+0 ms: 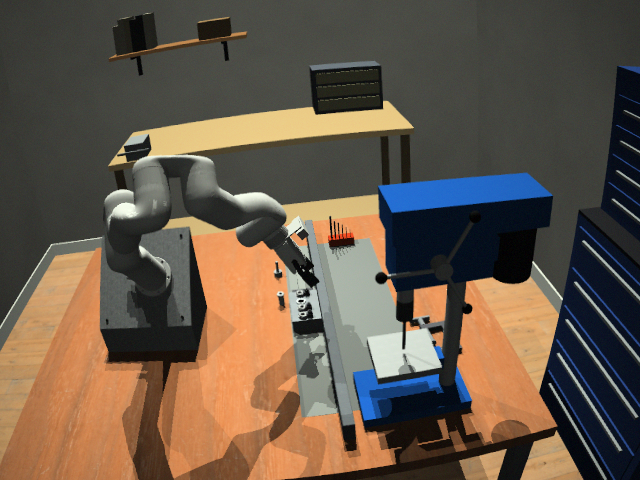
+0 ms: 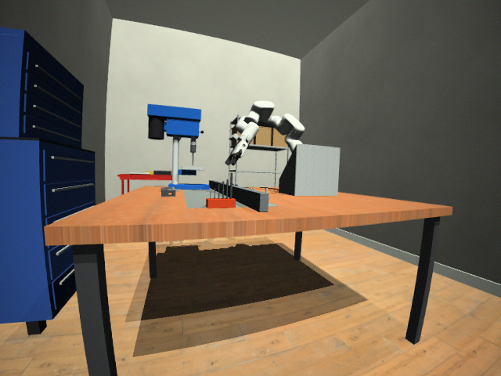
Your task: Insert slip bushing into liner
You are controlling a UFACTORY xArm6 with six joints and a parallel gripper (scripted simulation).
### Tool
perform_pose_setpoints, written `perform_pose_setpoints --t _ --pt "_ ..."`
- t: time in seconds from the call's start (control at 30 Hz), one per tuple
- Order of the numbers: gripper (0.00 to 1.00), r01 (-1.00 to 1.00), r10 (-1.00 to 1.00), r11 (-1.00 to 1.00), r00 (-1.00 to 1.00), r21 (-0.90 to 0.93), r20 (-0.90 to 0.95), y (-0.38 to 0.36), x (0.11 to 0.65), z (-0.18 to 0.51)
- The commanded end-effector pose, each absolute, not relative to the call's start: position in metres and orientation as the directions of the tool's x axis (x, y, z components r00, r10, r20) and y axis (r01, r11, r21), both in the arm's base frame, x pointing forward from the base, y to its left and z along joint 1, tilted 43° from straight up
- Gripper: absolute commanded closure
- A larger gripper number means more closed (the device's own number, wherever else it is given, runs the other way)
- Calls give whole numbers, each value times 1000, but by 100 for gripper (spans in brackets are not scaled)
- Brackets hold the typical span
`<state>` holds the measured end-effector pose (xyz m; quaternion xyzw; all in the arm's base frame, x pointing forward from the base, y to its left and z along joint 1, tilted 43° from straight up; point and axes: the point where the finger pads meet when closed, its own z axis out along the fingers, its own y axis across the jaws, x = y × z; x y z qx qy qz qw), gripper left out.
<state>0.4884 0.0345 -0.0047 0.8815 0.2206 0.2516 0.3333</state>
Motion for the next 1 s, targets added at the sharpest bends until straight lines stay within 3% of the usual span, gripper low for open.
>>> perform_pose_setpoints --t 0.0,0.97 --pt "0 208 527 -685 804 698 277 39 488 -10" --pt "0 156 173 -719 984 677 -42 85 373 -108"
